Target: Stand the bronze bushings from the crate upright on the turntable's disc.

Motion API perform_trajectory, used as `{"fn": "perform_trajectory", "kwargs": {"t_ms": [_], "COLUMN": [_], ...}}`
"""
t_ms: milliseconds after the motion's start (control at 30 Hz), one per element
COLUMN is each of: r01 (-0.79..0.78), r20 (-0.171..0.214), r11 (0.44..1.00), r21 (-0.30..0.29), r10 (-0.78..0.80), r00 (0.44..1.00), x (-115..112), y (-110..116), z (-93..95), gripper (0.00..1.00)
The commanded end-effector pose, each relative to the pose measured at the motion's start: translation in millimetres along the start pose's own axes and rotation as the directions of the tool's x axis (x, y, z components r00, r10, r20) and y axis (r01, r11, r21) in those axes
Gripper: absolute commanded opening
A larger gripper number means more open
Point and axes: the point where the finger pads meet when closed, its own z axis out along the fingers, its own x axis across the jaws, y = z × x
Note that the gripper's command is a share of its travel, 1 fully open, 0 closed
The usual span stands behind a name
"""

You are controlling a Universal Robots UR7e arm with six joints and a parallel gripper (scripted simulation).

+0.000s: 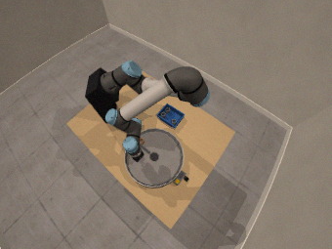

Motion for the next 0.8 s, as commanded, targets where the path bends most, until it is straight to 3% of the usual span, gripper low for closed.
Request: {"fn": "perform_trajectory", "kwargs": {"t_ms": [0, 233, 267, 767], "r01": [0.000, 0.000, 0.000, 0.000], "r20": [0.001, 0.001, 0.001, 0.001], "r11": [1.000, 1.000, 1.000, 1.000], "r21": [-0.001, -0.001, -0.001, -0.001], "r10": [0.000, 0.000, 0.000, 0.000], "r00": [1.000, 1.000, 1.000, 1.000], "x": [-0.3, -0.3, -0.3, -0.3], "y": [0.3, 0.3, 0.3, 0.3], "z": [-0.4, -0.4, -0.4, -0.4], "gripper": [0.00, 0.00, 0.38, 0.38]}}
